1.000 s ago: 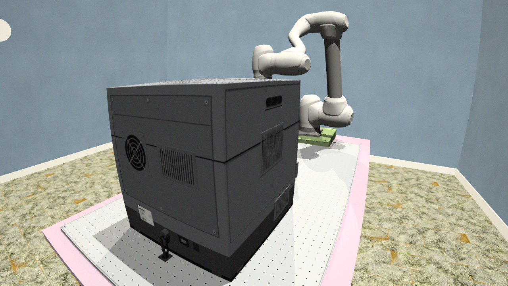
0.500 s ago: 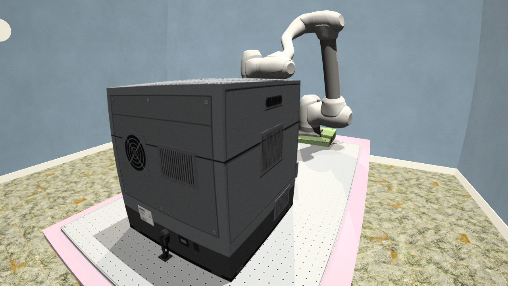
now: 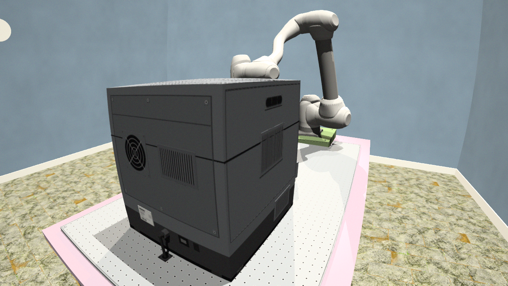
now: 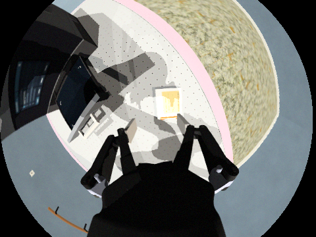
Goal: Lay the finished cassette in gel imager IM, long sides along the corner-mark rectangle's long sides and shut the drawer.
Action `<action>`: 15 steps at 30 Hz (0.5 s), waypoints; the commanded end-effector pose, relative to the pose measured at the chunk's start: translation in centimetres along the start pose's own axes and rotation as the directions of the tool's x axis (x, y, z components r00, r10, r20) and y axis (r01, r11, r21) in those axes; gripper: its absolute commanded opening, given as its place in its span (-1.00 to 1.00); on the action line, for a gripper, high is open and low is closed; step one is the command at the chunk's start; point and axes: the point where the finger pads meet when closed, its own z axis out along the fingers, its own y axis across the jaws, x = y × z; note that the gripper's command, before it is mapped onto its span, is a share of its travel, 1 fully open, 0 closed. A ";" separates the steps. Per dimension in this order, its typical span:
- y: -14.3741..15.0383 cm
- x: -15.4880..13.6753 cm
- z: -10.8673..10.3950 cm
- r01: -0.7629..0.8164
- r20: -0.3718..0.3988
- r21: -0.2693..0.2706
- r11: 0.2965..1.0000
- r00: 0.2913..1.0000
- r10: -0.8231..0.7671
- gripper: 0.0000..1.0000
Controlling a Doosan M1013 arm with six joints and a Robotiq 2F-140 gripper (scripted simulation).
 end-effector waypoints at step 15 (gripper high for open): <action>4.3 2.0 1.8 -0.025 -0.001 -0.001 1.000 1.000 0.025 0.35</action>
